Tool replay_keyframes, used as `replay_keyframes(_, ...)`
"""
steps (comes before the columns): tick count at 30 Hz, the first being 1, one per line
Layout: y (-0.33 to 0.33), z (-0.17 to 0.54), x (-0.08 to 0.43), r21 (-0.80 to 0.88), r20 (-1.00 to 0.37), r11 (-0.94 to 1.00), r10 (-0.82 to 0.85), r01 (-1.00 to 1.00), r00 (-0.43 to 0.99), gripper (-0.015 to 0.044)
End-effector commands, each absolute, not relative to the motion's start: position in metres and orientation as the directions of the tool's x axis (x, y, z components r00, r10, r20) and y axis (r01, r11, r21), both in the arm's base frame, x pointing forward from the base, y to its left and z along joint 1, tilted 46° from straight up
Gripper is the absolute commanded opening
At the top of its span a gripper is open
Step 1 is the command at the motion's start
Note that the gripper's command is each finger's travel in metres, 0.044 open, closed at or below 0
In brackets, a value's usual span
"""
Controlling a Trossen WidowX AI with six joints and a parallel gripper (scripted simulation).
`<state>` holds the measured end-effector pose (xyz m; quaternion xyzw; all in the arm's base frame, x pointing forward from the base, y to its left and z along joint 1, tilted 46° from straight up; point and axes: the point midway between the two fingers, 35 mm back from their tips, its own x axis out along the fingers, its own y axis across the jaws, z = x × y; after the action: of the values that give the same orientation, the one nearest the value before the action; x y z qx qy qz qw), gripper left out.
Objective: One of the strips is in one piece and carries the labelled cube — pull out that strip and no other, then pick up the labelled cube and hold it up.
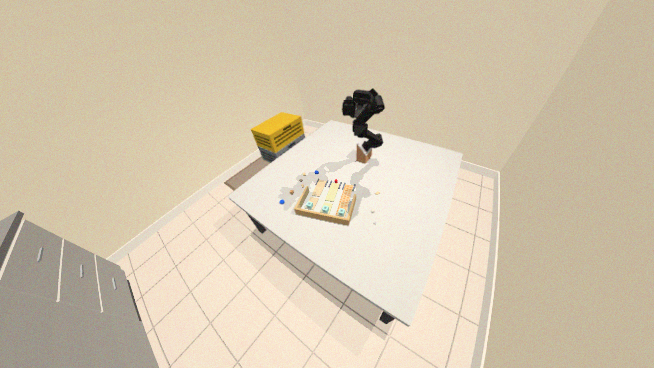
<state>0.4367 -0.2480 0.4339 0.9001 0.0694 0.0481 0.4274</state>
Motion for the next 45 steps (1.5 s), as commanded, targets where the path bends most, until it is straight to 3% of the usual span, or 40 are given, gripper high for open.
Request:
replay_keyframes(1,-0.249,0.435,0.435,0.776,0.030,-0.625,0.162,0.079,0.986,0.0400)
replay_keyframes(14,-0.300,0.532,0.314,0.783,0.271,-0.532,-0.178,-0.324,0.946,0.0400)
replay_keyframes(20,-0.306,0.587,0.227,0.765,0.436,-0.336,-0.357,-0.549,0.826,0.0400)
replay_keyframes(27,-0.271,0.639,0.136,0.710,0.624,-0.034,-0.435,-0.704,0.650,0.0400)
replay_keyframes(30,-0.245,0.659,0.100,0.656,0.703,0.101,-0.444,-0.748,0.556,0.0400)
replay_keyframes(34,-0.209,0.671,0.087,0.631,0.765,0.252,-0.361,-0.733,0.534,0.0400)
replay_keyframes(45,-0.070,0.699,0.032,0.338,0.938,0.659,-0.174,-0.672,0.301,0.0400)
